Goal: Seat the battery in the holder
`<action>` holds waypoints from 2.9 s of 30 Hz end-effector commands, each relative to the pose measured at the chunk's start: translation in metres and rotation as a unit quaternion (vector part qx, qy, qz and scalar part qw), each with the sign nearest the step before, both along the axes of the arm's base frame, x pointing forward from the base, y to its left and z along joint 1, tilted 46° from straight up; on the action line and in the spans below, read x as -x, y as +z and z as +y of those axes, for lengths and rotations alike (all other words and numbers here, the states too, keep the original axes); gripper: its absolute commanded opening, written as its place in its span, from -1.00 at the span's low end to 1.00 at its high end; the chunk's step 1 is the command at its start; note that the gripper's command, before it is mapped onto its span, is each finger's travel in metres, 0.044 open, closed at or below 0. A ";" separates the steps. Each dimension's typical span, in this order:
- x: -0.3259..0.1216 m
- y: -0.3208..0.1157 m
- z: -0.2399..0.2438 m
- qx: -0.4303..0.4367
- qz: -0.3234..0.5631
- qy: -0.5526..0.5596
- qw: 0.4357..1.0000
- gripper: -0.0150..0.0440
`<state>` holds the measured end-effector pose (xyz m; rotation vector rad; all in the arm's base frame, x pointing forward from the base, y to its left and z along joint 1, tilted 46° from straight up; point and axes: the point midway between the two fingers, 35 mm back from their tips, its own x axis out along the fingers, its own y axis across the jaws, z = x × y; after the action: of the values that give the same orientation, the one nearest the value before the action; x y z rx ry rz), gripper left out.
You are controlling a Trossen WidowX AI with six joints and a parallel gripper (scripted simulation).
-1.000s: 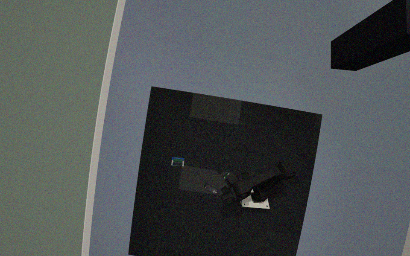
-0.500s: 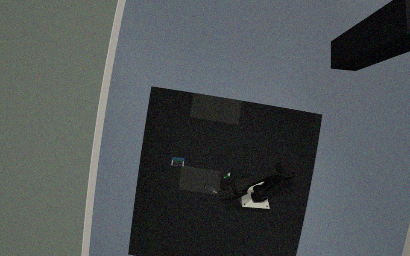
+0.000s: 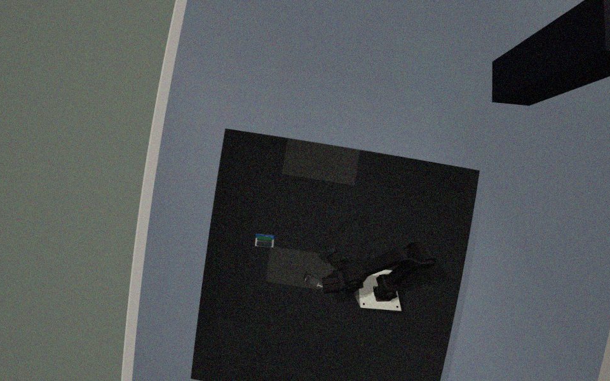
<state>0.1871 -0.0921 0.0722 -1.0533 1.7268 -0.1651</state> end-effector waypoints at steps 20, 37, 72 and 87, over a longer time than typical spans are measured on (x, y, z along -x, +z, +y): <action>0.001 -0.020 -0.019 0.000 0.027 0.026 0.999 0.29; 0.004 -0.037 -0.038 0.003 0.028 0.026 0.999 0.29; -0.034 -0.008 0.014 0.007 -0.075 -0.073 0.994 -0.26; -0.098 -0.039 0.058 0.020 -0.276 -0.269 0.923 -0.26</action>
<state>0.2753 -0.0431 0.0404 -0.5386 1.4876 -0.7098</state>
